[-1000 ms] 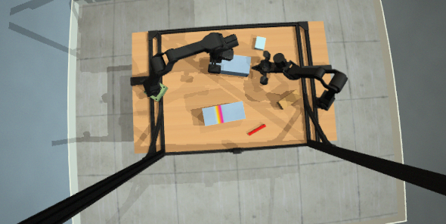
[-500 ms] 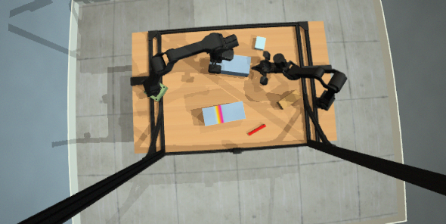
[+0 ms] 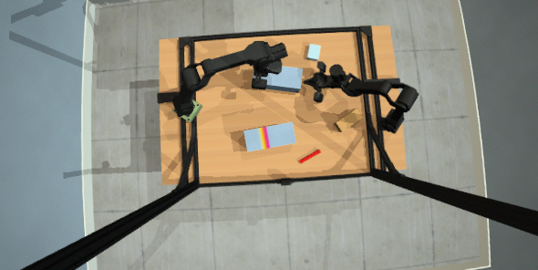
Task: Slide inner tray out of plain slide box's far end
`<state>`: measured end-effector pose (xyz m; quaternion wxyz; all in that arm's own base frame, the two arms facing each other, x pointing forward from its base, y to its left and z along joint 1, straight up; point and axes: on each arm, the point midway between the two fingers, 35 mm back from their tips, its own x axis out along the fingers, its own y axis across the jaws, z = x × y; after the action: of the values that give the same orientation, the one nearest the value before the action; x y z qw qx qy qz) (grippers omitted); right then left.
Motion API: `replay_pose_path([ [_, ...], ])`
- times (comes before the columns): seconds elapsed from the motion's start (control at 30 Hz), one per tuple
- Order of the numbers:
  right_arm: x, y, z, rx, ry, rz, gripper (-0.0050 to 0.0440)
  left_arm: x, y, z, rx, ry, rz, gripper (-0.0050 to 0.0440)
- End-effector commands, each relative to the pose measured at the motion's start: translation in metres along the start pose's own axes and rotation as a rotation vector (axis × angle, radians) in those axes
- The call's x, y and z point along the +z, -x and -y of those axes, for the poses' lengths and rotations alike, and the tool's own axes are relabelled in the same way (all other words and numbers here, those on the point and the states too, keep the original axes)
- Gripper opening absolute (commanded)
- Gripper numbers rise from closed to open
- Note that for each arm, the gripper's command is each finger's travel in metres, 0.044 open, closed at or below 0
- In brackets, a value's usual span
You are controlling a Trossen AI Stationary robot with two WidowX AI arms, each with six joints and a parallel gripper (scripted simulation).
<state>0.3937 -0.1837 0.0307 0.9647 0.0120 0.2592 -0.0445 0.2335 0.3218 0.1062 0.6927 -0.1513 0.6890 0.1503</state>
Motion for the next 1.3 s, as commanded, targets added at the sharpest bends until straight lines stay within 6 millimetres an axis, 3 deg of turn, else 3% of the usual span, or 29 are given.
replay_pose_path([
  [0.0,0.000,0.000,-0.001,0.003,0.002,0.001,0.0000,-0.001,-0.006,0.000,0.002,-0.005,-0.006,0.0000],
  [1.27,0.000,0.000,-0.001,0.003,0.002,0.001,0.0000,-0.001,-0.028,0.000,0.002,-0.006,-0.005,0.0000],
])
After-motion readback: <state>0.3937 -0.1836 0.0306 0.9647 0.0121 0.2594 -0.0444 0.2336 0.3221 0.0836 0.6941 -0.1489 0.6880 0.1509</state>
